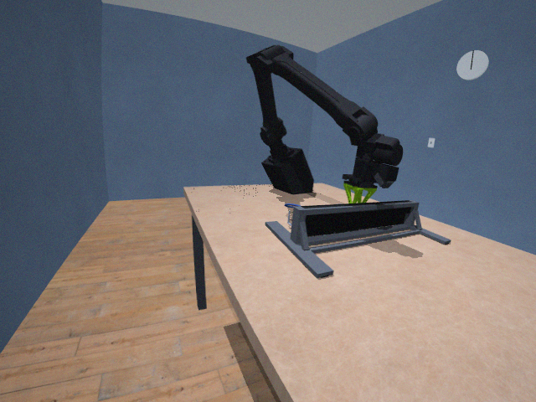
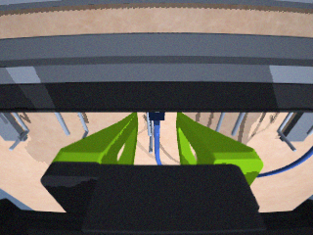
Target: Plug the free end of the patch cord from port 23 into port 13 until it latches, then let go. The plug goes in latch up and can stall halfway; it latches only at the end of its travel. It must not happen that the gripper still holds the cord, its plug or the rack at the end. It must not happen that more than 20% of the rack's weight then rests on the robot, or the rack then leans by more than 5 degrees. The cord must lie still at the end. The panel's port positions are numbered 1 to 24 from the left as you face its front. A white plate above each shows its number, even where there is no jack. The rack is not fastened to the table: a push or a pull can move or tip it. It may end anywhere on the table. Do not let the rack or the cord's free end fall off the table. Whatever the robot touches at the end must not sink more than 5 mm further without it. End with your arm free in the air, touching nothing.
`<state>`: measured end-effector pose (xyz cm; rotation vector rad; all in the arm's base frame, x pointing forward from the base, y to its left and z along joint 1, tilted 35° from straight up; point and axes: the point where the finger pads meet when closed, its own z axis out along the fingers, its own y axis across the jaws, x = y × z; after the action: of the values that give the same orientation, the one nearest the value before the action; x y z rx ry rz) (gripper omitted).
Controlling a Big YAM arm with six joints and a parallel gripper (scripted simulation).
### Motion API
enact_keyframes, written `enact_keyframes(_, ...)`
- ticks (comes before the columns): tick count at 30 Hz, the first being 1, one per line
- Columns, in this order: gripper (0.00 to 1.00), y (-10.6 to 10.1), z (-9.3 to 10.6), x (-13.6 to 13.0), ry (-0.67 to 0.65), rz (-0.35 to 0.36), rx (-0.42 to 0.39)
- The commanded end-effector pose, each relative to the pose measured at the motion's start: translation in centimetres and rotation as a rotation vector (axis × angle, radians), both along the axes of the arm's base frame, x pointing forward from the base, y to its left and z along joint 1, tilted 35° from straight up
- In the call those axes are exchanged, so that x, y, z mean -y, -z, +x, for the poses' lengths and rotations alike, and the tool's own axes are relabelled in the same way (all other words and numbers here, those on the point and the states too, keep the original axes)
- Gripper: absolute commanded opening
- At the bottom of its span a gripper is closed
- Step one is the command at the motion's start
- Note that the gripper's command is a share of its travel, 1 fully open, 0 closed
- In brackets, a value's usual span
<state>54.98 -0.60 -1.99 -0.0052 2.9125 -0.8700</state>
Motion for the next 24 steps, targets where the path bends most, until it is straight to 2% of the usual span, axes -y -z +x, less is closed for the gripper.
enact_keyframes(1,0.36,0.02,0.33,0.71,0.008,-0.004,-0.007)
enact_keyframes(24,0.36,-0.56,0.15,0.64,0.008,-0.002,0.001)
